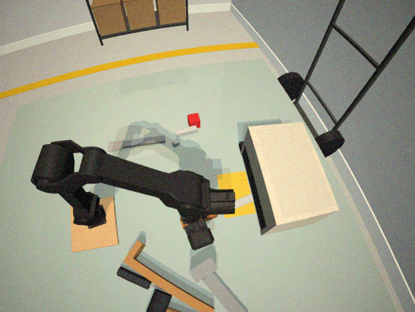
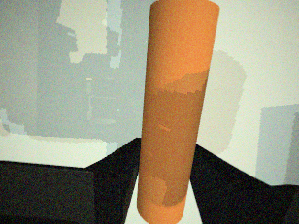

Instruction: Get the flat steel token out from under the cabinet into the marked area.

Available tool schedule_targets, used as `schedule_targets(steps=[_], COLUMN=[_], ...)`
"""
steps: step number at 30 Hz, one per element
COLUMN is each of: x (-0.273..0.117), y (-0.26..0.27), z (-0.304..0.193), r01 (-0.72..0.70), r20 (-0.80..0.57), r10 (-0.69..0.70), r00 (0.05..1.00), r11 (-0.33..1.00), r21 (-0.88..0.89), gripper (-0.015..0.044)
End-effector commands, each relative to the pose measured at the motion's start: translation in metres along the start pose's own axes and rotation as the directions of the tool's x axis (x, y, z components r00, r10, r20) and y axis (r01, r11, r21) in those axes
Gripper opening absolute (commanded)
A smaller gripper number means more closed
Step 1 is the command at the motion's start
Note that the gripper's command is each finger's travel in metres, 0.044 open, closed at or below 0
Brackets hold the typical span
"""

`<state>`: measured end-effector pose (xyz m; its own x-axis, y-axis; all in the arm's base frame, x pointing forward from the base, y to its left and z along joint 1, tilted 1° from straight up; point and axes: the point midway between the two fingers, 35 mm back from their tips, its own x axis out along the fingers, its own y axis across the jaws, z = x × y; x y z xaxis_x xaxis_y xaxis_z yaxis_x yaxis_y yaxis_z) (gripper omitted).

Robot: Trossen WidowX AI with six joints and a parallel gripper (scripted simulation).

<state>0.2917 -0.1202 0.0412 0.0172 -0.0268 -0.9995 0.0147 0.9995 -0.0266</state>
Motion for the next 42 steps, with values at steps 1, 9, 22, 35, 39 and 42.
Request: schedule_targets(steps=[1,9,22,35,39,42], x=[0.001,0.001,0.001,0.001,0.001,0.001], y=[0.0,-0.001,-0.001,-0.001,-0.001,-0.002], z=[-0.006,-0.016,-0.032,-0.049,-0.054,-0.059], r01=[-0.001,-0.001,0.0,0.0,0.0,0.0], r20=[-0.002,-0.002,-0.003,-0.005,-0.005,-0.005], r10=[0.001,0.0,0.0,0.0,0.0,0.0], r00=[1.0,1.0,1.0,1.0,1.0,1.0], r11=[1.0,1.0,1.0,1.0,1.0,1.0], r21=[-0.004,-0.004,-0.004,-0.004,-0.004,-0.004], gripper=[0.0,0.0,0.0,0.0,0.0,0.0])
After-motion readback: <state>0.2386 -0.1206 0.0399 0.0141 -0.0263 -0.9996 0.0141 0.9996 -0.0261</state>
